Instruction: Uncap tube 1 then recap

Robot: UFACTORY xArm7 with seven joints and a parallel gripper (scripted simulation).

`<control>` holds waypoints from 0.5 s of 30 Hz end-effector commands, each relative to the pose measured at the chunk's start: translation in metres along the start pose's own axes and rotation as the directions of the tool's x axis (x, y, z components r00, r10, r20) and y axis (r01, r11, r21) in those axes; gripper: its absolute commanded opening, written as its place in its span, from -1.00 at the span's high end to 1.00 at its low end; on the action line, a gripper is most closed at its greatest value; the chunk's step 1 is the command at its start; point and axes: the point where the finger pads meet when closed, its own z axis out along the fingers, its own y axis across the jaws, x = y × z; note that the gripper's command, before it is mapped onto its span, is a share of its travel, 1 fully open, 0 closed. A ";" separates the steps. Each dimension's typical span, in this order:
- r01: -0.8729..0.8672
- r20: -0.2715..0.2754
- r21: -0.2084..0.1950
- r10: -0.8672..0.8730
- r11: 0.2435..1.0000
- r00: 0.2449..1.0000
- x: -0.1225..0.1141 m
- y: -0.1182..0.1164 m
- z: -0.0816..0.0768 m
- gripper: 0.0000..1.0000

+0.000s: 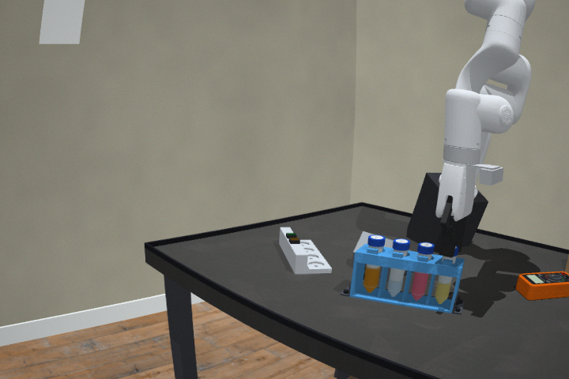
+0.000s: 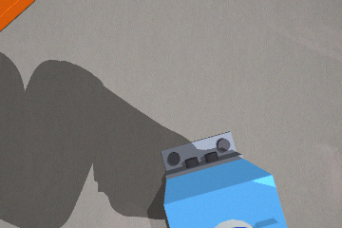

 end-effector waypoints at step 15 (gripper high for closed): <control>0.245 0.001 -0.001 -0.245 0.969 0.969 0.000 0.001 -0.001 1.00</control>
